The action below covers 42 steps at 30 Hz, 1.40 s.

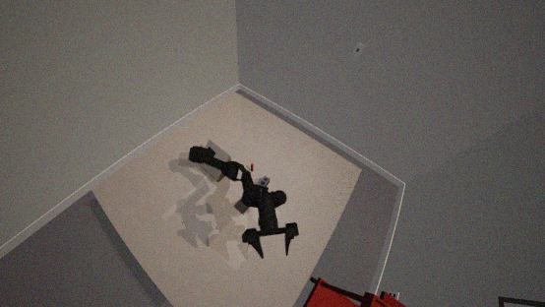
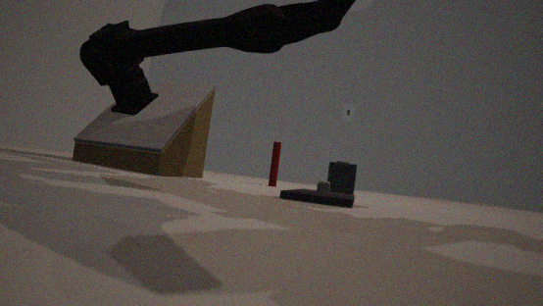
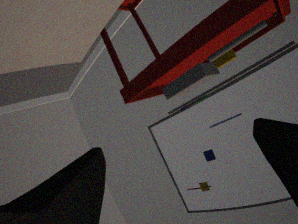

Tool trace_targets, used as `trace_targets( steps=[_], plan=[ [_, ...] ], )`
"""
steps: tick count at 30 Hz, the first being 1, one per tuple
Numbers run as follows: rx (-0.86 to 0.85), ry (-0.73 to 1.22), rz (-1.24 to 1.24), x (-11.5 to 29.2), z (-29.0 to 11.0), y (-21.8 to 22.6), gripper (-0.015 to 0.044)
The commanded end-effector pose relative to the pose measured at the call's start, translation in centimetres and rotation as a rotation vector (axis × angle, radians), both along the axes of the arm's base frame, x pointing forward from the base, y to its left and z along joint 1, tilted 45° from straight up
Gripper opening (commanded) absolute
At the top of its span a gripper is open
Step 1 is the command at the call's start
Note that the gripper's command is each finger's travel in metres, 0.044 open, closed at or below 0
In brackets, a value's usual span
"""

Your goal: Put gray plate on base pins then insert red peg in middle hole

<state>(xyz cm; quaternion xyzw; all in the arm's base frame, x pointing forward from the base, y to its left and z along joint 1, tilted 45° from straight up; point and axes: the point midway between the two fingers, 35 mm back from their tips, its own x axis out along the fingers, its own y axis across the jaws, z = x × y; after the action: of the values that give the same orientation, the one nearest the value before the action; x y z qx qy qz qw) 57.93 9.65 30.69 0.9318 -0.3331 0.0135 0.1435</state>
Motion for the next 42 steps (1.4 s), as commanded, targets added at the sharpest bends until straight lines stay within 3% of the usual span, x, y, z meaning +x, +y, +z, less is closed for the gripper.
trace_targets(
  steps=[1, 13, 21, 28, 35, 42],
  plan=[
    [0.000, 0.000, 0.000, 0.0, 0.0, 0.0, 0.0426],
    [0.214, -0.368, 0.205, -7.0, 12.3, 4.7, 0.0440],
    [0.415, -0.629, 0.436, -14.1, 20.4, 8.5, 0.0440],
    [0.674, -0.882, 0.693, -22.9, 27.2, 11.2, 0.0440],
    [0.971, -1.116, 0.957, -32.4, 33.3, 10.7, 0.0440],
    [1.322, -1.343, 1.217, -41.7, 38.2, 6.3, 0.0440]
  ],
)
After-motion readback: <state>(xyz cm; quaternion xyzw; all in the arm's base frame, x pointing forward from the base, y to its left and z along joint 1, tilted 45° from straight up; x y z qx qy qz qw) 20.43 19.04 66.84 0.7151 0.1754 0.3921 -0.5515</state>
